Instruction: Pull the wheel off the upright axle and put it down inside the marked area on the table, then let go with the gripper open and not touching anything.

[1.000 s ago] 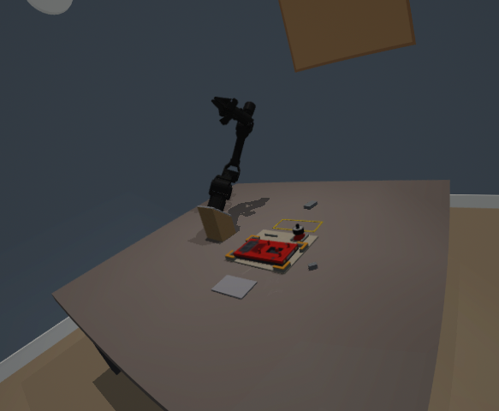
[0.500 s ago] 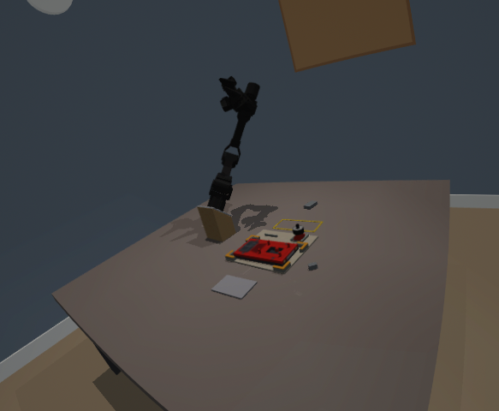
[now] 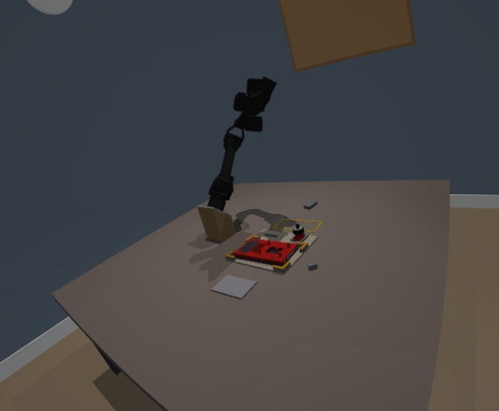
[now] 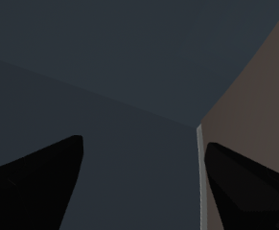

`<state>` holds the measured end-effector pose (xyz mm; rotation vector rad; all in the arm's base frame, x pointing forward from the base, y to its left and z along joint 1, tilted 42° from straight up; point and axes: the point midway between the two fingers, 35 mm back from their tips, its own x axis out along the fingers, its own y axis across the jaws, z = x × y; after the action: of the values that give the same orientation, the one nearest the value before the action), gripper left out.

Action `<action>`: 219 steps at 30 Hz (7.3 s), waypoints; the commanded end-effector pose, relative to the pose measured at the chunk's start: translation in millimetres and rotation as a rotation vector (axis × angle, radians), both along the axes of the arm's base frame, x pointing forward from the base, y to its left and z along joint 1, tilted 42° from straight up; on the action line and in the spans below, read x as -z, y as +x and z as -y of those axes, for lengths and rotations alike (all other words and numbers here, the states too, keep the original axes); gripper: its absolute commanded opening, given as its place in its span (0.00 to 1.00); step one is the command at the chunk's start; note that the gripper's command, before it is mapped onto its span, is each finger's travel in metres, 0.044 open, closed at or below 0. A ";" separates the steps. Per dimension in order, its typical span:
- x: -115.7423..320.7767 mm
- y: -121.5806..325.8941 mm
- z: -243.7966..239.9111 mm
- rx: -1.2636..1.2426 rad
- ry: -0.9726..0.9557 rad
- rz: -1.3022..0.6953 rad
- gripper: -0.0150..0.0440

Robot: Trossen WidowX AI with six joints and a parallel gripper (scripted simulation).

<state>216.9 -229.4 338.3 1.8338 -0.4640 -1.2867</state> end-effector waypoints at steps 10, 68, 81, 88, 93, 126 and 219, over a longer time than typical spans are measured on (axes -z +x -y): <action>128.5 95.4 -57.2 -0.612 0.352 -0.312 0.76; 314.4 153.8 -229.3 -1.352 0.947 -0.337 0.35; 311.3 153.4 -226.4 -1.351 0.947 -0.335 0.25; 309.7 153.1 -224.8 -1.350 0.947 -0.335 0.25; 308.5 152.9 -223.7 -1.350 0.947 -0.334 0.25; 300.5 151.5 -216.4 -1.348 0.946 -0.331 0.25; 203.5 84.4 -270.9 -1.343 0.952 -0.325 0.25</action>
<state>302.9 37.4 136.8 1.8479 1.5545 -0.7368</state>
